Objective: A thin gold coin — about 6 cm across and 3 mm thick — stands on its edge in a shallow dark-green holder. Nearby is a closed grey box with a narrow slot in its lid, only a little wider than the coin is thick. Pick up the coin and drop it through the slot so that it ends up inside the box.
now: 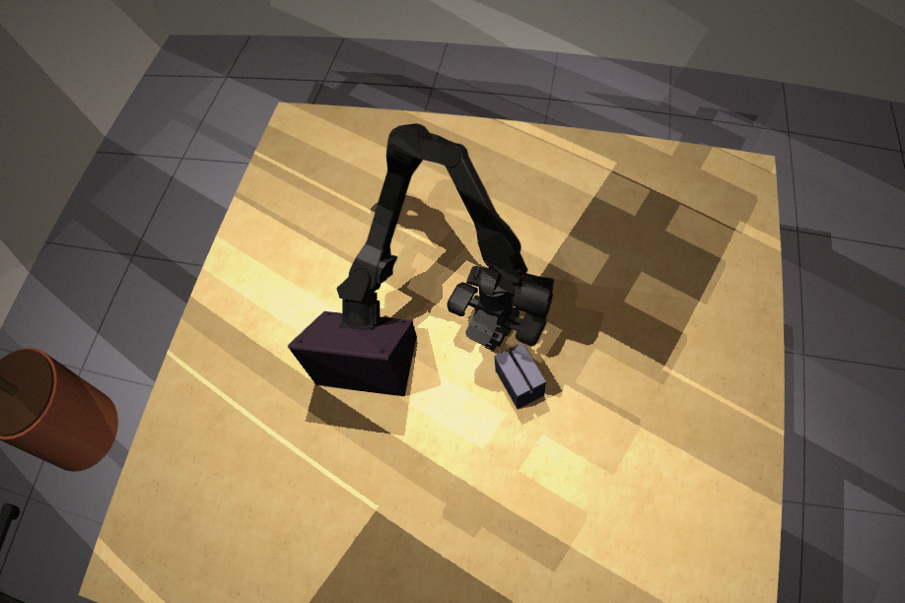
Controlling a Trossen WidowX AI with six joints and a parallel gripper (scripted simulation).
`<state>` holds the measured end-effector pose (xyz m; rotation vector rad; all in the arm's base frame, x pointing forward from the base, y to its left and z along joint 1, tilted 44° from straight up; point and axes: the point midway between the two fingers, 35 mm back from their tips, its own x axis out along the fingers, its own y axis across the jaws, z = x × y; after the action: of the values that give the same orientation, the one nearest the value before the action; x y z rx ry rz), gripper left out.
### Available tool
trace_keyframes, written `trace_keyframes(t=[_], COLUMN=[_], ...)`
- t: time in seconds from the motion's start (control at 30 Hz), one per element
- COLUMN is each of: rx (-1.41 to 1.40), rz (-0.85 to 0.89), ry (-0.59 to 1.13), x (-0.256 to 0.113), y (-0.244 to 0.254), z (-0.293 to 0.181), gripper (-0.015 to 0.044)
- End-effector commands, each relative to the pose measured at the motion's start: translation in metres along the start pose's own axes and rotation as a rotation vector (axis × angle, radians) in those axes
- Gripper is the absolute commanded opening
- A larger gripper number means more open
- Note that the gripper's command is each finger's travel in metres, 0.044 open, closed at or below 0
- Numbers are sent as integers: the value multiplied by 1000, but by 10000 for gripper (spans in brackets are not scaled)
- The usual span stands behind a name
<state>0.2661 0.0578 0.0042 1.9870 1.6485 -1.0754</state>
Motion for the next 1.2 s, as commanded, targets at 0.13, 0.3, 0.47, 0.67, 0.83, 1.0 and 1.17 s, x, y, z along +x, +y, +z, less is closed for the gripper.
trace_keyframes(t=[0.13,0.3,0.47,0.67,0.83,1.0,1.17], rx=[2,-1,0,1,1,1,3], rz=[22,58,52,43,36,28,19], ry=[-2,-13,-15,-16,-15,-13,-10], x=[-4,-12,-21,-35,-47,-59,-72], y=[4,11,12,11,10,9,6], z=[1,4,4,4,4,3,3], gripper=[0,0,0,0,0,0,0])
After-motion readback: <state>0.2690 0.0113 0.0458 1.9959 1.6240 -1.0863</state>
